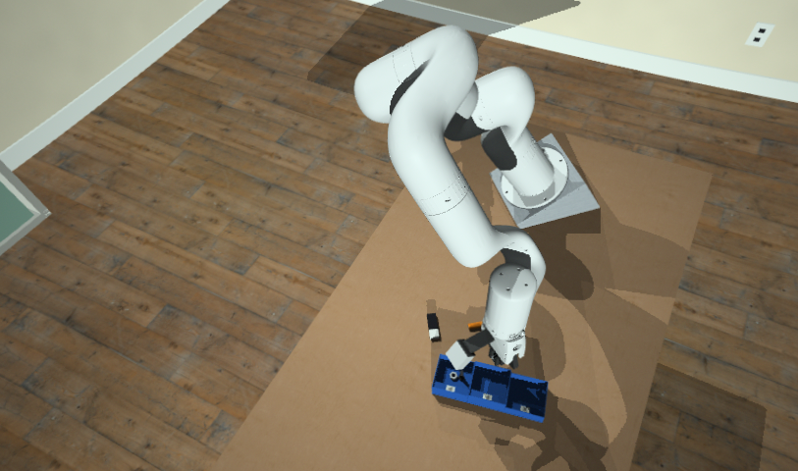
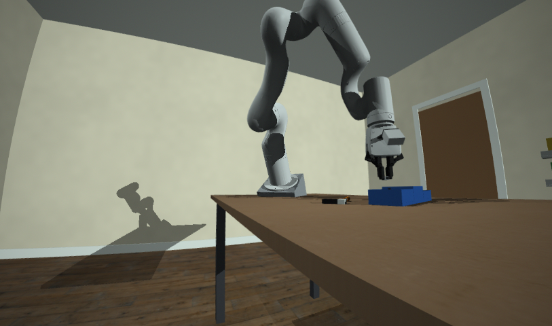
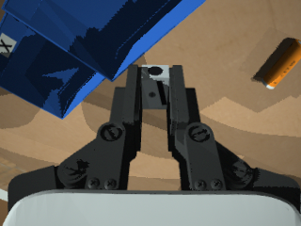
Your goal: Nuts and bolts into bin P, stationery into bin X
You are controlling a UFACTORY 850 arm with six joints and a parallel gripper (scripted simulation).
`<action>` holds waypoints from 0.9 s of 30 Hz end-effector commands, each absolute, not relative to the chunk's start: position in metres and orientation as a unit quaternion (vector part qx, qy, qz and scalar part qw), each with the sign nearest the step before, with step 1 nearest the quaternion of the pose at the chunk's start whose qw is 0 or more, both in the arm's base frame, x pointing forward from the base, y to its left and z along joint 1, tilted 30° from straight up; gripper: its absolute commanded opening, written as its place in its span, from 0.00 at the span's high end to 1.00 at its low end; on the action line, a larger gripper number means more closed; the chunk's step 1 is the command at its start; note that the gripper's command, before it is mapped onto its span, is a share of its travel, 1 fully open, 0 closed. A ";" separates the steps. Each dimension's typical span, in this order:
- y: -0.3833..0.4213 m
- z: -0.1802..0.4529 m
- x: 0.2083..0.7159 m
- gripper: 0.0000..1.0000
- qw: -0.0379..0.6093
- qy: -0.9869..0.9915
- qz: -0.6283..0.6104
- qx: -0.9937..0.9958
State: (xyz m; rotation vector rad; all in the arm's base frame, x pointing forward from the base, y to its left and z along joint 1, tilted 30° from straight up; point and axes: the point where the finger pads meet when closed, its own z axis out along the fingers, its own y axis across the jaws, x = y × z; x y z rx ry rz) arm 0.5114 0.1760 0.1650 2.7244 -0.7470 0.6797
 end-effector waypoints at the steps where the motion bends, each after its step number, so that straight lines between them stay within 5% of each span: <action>1: 0.200 0.159 0.521 1.00 0.101 -0.324 0.240 0.910; 27: 0.262 0.143 0.539 1.00 0.032 -0.558 0.255 0.789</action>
